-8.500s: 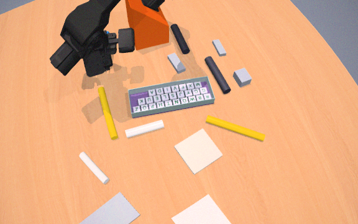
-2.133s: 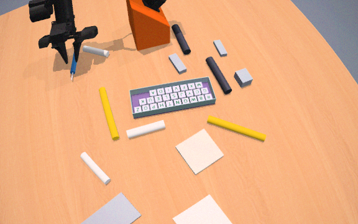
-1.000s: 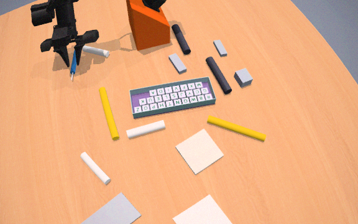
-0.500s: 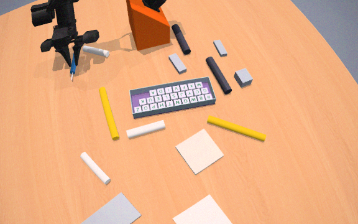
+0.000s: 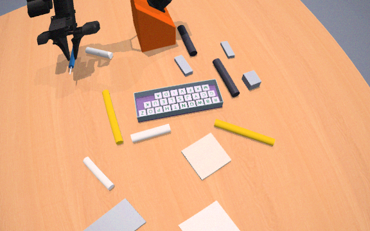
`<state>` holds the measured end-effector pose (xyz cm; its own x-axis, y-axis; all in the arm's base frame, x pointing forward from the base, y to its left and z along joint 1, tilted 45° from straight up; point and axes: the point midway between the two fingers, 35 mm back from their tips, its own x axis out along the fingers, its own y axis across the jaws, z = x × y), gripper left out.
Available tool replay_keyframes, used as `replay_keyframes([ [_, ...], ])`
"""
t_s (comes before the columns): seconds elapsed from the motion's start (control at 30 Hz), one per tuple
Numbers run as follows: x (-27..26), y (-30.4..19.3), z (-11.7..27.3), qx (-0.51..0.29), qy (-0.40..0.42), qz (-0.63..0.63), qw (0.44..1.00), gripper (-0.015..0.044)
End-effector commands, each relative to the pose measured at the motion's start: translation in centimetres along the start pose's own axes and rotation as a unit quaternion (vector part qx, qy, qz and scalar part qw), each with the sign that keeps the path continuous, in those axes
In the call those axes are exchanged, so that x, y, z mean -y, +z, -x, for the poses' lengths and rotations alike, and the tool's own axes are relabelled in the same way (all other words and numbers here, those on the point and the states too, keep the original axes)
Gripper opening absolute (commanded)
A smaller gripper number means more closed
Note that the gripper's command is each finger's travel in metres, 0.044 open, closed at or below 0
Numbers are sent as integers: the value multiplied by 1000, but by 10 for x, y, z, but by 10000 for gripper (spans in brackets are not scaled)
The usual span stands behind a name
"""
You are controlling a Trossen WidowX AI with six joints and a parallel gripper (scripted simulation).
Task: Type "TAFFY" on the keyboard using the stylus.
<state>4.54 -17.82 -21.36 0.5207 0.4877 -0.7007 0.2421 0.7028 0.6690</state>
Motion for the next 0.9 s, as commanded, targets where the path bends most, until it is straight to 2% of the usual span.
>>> replay_keyframes([
  [0.0, 1, 6, 9, 2, -2, -1, 1000, 0],
  [0.2, 2, 8, 7, -10, -4, 8, 1000, 0],
  [0.87, -18, 67, 3, -163, -3, 104, 981, 0],
])
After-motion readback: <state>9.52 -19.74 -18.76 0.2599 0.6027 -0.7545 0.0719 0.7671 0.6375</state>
